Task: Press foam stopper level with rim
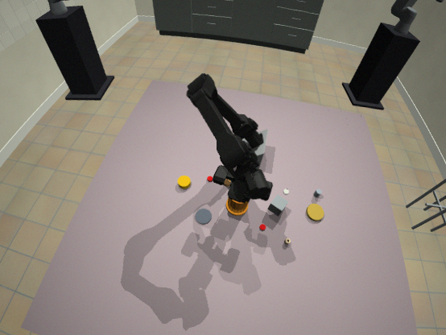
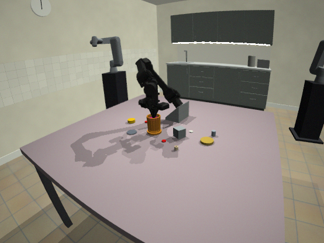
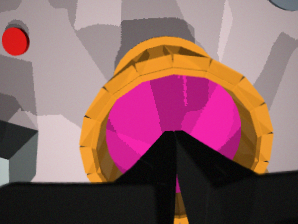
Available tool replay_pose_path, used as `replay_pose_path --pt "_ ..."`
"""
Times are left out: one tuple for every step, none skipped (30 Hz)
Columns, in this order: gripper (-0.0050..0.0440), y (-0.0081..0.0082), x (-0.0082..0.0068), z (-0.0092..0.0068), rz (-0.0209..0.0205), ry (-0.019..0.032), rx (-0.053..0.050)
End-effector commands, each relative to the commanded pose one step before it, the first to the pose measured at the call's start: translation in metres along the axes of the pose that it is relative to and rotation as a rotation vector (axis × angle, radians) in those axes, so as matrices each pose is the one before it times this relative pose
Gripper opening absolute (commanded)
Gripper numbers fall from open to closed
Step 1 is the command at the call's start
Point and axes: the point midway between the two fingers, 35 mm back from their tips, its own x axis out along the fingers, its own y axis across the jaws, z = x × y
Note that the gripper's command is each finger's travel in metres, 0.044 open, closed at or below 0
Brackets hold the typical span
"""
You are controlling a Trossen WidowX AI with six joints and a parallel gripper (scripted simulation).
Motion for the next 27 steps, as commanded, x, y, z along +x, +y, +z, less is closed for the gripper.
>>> replay_pose_path --pt "0.0000 -0.00107 0.00377 -0.00217 -0.00178 0.01125 0.0006" --pt "0.0000 0.00000 0.00000 0.00000 0.00000 0.00000 0.0000" --pt "0.0000 0.00000 0.00000 0.00000 0.00000 0.00000 0.0000" --pt "0.0000 0.00019 -0.00200 0.00041 0.00029 -0.00001 -0.0001" --pt "0.0000 0.00038 -0.00417 0.00079 0.00055 -0.00001 -0.0002" --pt "0.0000 0.00047 -0.00570 0.00097 0.00065 0.00001 -0.0002" --pt "0.0000 0.00052 -0.00747 0.00108 0.00068 0.00004 -0.0002" --pt "0.0000 0.00051 -0.00954 0.00107 0.00060 0.00008 -0.0002" --pt "0.0000 0.00039 -0.01188 0.00086 0.00032 0.00013 -0.0002" --pt "0.0000 0.00011 -0.01129 0.00035 -0.00012 0.00014 -0.0001" --pt "0.0000 -0.00014 -0.01115 -0.00009 -0.00051 0.00014 0.0000" --pt "0.0000 -0.00040 -0.01094 -0.00049 -0.00088 0.00012 0.0001" --pt "0.0000 -0.00051 -0.00869 -0.00067 -0.00096 0.00007 0.0002" --pt "0.0000 -0.00040 -0.00539 -0.00054 -0.00071 0.00003 0.0001" --pt "0.0000 -0.00015 -0.00182 -0.00020 -0.00026 0.00001 0.0001" --pt "0.0000 0.00000 0.00000 0.00000 0.00000 0.00000 0.0000" --pt "0.0000 0.00000 0.00000 0.00000 0.00000 0.00000 0.0000" --pt "0.0000 0.00000 0.00000 0.00000 0.00000 0.00000 0.0000" --pt "0.0000 0.00000 0.00000 0.00000 0.00000 0.00000 0.0000" --pt "0.0000 0.00000 0.00000 0.00000 0.00000 0.00000 0.0000" --pt "0.0000 -0.00034 0.00223 -0.00029 0.00038 -0.00462 -0.0028" --pt "0.0000 0.00000 0.00000 0.00000 0.00000 0.00000 0.0000" --pt "0.0000 0.00000 0.00000 0.00000 0.00000 0.00000 0.0000" --pt "0.0000 0.00000 0.00000 0.00000 0.00000 0.00000 0.0000" --pt "0.0000 0.00000 0.00000 0.00000 0.00000 0.00000 0.0000" --pt "0.0000 0.00000 0.00000 0.00000 0.00000 0.00000 0.0000" --pt "0.0000 0.00000 0.00000 0.00000 0.00000 0.00000 0.0000"
